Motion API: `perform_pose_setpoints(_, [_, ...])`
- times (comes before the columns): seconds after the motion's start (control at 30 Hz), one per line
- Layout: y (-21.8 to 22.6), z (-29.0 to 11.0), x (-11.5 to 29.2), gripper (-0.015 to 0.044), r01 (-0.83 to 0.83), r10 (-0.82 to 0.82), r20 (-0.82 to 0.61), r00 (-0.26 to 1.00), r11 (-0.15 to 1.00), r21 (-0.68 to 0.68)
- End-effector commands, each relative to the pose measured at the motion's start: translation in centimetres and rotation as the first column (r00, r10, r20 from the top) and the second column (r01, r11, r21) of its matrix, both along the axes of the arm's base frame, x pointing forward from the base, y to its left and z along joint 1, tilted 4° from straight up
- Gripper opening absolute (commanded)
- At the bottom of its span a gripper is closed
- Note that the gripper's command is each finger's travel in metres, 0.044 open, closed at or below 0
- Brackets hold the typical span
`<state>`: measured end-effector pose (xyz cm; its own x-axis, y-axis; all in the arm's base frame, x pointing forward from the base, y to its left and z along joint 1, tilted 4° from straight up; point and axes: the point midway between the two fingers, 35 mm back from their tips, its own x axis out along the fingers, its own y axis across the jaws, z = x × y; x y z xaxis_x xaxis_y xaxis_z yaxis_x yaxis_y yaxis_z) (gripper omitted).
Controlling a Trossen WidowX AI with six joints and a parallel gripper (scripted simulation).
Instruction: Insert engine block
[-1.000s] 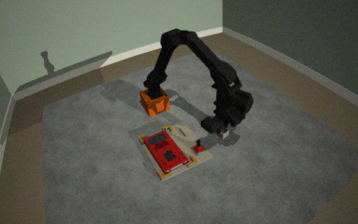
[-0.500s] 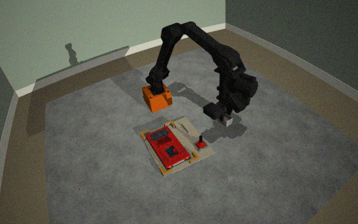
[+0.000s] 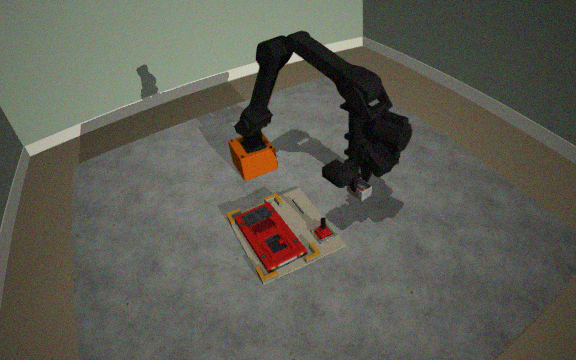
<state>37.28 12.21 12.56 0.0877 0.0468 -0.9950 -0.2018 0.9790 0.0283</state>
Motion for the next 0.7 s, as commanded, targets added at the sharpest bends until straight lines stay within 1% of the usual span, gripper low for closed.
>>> perform_pose_setpoints(0.0, [-1.3, -0.6, 0.1, 0.0, 0.005, -0.005, -0.005, 1.0, 1.0, 0.0])
perform_pose_setpoints(0.67, [-7.4, -3.1, 0.4, 0.0, 0.048, -0.048, -0.008, 0.999, 0.999, -0.003])
